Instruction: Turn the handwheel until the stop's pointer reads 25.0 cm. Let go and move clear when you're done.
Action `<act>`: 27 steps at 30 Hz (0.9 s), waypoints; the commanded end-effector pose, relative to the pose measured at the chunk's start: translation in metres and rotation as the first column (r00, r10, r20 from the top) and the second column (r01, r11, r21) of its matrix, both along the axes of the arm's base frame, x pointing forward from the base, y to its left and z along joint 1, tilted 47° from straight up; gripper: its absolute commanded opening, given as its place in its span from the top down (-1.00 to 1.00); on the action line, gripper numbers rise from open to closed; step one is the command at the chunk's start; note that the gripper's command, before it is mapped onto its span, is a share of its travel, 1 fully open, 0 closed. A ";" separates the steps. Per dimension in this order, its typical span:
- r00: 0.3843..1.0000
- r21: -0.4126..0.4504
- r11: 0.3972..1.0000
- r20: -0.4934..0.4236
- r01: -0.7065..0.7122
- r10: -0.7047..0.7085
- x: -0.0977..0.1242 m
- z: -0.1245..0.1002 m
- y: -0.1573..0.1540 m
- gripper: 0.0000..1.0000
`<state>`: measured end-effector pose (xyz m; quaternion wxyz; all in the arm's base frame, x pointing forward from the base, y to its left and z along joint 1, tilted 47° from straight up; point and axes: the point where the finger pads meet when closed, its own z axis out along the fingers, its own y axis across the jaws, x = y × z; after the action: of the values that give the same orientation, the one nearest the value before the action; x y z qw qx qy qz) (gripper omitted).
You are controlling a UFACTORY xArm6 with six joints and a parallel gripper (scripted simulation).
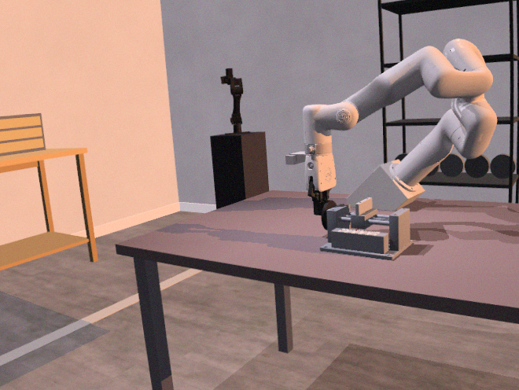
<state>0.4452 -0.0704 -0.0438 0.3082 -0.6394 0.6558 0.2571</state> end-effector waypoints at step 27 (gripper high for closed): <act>1.000 -0.001 1.000 0.001 0.001 -0.001 0.000 -0.015 0.016 0.88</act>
<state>0.4435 -0.0570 -0.0563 0.3082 -0.6394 0.6558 0.2571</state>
